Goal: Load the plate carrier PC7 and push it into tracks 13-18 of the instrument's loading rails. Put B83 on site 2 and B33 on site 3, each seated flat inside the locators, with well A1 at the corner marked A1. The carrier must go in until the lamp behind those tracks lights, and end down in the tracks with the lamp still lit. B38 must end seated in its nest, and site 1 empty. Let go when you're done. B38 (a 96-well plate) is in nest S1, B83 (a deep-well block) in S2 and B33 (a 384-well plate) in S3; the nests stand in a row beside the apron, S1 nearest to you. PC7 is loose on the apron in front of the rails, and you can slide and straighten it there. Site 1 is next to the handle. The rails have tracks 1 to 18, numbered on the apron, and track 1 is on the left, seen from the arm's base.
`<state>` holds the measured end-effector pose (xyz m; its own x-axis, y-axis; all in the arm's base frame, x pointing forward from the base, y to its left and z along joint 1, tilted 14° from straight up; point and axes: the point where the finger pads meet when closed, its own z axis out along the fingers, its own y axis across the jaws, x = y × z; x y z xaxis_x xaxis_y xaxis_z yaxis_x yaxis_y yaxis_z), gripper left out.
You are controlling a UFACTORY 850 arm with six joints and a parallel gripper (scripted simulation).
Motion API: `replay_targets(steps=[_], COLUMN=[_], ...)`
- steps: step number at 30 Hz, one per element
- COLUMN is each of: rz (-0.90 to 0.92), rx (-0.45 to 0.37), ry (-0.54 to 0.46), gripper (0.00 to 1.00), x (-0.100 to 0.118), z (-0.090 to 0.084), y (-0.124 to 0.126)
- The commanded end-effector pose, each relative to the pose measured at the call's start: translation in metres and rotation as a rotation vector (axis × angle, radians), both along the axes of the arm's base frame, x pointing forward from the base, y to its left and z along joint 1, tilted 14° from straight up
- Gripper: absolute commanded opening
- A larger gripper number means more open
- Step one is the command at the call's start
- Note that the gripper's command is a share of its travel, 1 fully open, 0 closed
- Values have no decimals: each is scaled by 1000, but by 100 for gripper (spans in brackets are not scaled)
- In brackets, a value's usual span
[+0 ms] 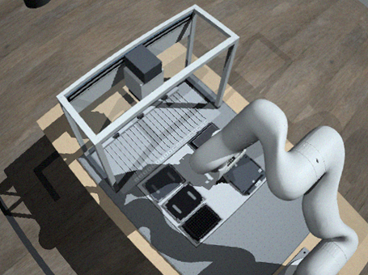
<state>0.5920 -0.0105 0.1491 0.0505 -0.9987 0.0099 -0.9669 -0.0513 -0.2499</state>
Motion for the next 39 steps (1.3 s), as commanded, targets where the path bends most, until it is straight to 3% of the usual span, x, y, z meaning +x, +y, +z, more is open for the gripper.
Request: replay_targets(steps=[1, 39], rz=[0, 0], rx=[0, 0], ry=[-2, -2], gripper=[100, 100], x=[1, 2], z=[1, 1], y=[-3, -20])
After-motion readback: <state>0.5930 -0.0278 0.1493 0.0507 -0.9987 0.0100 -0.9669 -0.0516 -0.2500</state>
